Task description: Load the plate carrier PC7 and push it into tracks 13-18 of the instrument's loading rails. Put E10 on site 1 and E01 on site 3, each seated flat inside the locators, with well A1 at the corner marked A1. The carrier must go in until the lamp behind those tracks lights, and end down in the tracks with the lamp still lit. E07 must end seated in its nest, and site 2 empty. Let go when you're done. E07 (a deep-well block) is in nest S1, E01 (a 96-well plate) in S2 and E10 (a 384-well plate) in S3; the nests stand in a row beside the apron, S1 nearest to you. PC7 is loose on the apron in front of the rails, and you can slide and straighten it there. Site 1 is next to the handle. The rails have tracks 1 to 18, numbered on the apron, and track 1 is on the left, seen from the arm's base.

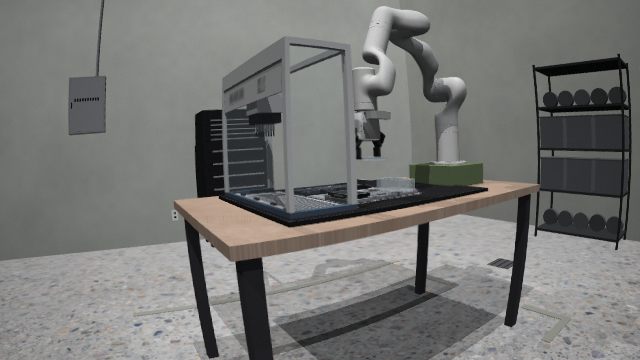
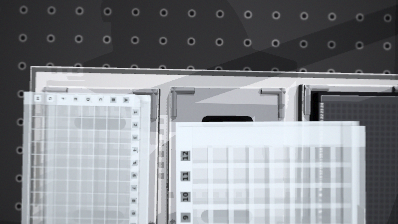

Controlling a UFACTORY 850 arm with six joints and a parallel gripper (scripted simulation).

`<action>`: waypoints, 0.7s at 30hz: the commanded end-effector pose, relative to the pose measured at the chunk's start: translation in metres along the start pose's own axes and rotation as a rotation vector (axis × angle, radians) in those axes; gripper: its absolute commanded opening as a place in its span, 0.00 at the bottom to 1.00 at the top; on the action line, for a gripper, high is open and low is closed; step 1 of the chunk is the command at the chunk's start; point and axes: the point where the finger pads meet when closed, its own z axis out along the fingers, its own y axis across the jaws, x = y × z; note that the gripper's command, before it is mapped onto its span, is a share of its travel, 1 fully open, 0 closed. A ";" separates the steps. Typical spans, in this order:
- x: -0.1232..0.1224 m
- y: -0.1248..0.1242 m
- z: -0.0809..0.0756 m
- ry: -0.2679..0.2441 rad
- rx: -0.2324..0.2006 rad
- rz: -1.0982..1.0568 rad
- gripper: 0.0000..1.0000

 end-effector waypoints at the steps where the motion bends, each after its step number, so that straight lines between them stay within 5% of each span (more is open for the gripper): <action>1: -0.017 0.008 -0.001 0.001 -0.002 -0.001 0.00; 21: -0.100 0.042 0.000 0.001 -0.002 -0.001 0.00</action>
